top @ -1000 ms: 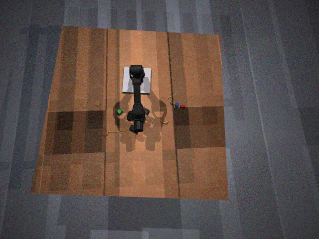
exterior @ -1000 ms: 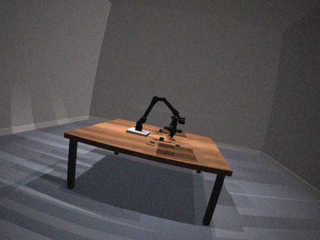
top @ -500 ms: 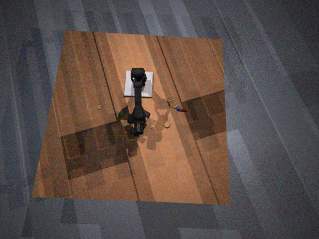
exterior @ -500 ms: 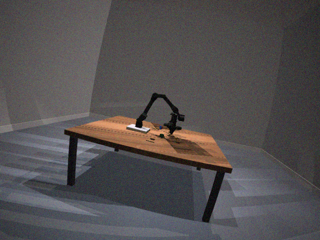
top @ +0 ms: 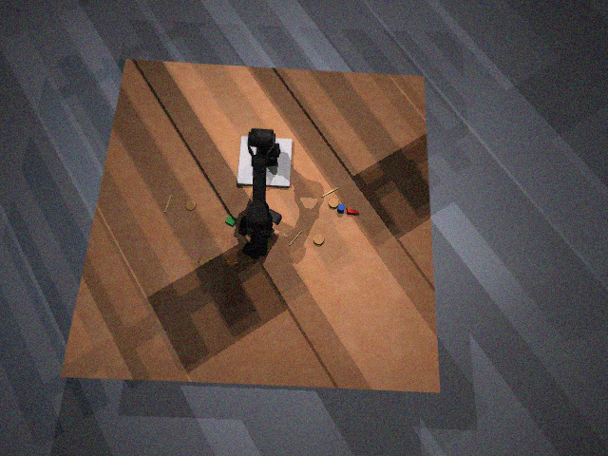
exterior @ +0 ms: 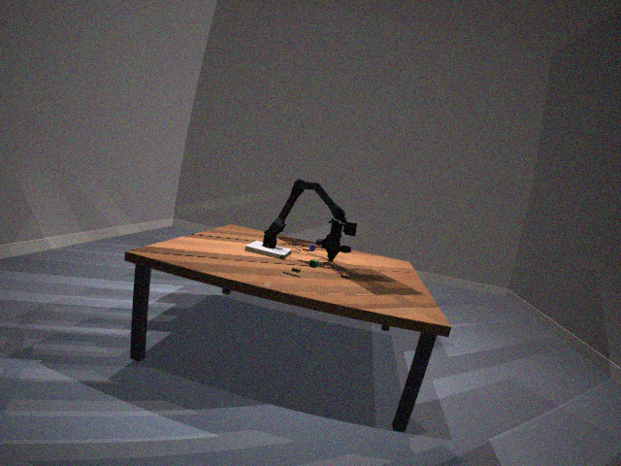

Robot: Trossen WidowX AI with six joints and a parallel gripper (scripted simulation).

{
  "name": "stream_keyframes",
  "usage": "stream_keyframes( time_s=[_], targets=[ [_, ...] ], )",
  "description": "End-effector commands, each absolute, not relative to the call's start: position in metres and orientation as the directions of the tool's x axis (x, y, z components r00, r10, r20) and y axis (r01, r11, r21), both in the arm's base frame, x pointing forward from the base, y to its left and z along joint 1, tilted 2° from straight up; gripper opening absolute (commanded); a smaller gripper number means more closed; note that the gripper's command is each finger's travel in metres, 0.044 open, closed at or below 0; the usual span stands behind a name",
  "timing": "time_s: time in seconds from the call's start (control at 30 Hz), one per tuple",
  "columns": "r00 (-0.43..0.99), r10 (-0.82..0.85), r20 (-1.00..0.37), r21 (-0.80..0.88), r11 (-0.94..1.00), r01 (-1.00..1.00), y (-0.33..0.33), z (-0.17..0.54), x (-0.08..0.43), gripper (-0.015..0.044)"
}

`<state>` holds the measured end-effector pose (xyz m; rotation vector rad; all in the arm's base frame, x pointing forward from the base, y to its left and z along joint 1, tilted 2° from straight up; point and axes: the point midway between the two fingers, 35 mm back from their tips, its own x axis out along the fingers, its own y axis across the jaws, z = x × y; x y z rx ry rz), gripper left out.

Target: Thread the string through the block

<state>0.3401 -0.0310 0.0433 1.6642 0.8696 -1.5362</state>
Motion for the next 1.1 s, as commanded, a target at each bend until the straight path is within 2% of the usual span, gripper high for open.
stream_keyframes(
  time_s=[0.0, 1.07],
  targets=[
    [0.069, 0.020, -0.997, 0.048, -0.527, 0.849, -0.035, 0.042, 0.336, 0.0000],
    [0.068, 0.019, -0.998, 0.048, -0.527, 0.849, -0.071, 0.041, 0.312, 0.0000]
  ],
)
